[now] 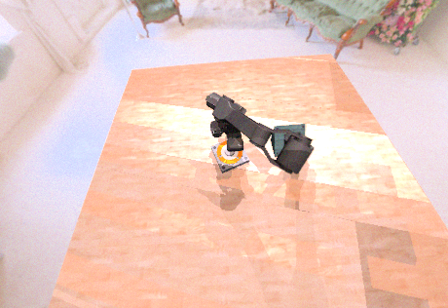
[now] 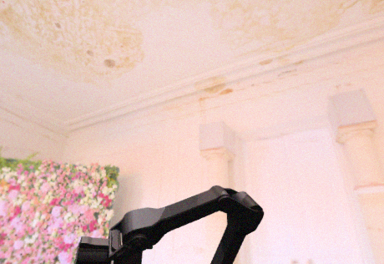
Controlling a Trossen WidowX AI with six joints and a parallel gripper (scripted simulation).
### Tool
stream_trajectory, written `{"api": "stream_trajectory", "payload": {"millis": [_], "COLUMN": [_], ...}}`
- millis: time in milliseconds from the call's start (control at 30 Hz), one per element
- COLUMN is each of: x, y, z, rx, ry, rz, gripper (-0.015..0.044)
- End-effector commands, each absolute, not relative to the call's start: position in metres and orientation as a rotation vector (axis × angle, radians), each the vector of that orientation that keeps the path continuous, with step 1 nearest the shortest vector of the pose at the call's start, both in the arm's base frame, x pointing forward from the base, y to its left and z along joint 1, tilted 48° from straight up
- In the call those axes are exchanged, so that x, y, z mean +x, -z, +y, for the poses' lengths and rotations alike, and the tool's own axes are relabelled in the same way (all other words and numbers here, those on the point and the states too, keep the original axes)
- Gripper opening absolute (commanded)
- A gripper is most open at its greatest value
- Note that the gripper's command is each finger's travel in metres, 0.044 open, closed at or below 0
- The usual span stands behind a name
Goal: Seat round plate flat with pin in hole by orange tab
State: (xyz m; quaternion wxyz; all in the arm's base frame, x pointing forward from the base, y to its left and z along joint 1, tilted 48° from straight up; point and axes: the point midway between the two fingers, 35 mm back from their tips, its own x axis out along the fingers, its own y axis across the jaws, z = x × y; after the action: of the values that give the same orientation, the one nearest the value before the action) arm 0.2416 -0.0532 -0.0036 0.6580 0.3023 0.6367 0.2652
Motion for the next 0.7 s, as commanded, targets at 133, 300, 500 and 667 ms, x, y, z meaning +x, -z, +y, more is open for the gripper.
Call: {"api": "stream_trajectory", "payload": {"millis": [133,300,500,667], "x": [0.252,0.256,0.26,0.263], "y": [0.004,0.004,0.005,0.004], "z": [-0.056,-0.057,-0.058,-0.058], "rx": [0.682,0.682,0.682,0.682], "ry": [-0.602,-0.602,-0.602,-0.602], "rz": [1.436,1.436,1.436,1.436], "gripper": [0.0,0.0,0.0,0.0]}}
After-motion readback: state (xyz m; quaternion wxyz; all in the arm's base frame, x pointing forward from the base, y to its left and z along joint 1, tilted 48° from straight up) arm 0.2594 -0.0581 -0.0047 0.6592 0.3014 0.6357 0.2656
